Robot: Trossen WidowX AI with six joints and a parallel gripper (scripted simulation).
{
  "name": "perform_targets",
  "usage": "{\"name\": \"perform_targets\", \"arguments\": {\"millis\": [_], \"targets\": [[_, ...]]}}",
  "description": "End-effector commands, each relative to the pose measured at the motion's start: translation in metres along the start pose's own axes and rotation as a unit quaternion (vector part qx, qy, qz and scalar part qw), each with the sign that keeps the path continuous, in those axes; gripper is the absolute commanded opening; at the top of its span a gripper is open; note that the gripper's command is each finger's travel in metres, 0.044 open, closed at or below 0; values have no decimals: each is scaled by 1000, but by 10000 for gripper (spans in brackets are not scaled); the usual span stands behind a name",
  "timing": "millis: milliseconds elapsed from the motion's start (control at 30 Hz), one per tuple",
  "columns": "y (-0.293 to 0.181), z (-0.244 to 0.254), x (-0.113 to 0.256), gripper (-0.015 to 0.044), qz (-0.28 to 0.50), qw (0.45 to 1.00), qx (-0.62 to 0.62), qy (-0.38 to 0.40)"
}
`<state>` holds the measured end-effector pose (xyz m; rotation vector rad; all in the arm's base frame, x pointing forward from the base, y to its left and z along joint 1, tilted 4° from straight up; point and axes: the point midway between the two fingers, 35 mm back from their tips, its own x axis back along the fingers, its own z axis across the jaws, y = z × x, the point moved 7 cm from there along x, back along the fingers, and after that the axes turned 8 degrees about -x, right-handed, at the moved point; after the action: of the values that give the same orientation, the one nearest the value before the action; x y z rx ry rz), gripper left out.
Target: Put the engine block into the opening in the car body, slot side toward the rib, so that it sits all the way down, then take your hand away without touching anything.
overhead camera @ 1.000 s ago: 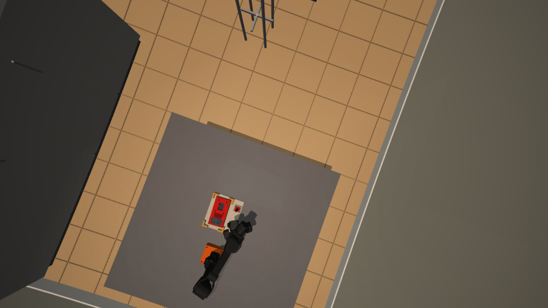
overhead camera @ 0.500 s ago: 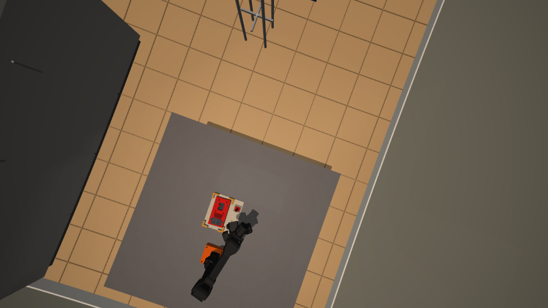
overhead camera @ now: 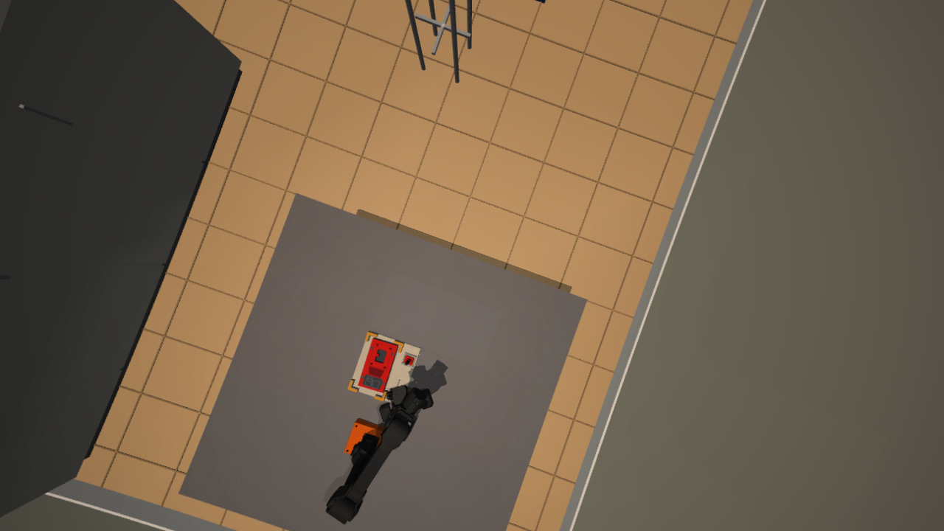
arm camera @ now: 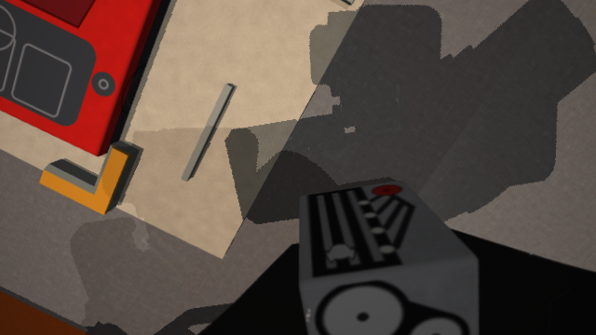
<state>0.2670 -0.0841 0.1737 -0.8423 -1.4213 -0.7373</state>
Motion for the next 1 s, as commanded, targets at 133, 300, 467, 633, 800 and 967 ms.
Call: {"name": "perform_targets", "arguments": {"millis": [133,300,467,633,800,967], "targets": [[-2,3,28,0,-5,1000,-4,-2],[-5,6,43,0,-5,1000,-4,-2],[-5,6,40,0,-5,1000,-4,-2],[-5,5,19,0,-5,1000,-4,-2],[-7,5,20,0,-12,1000,-3,-1],[-12,4,21,0,-32,999,-4,2]]}}
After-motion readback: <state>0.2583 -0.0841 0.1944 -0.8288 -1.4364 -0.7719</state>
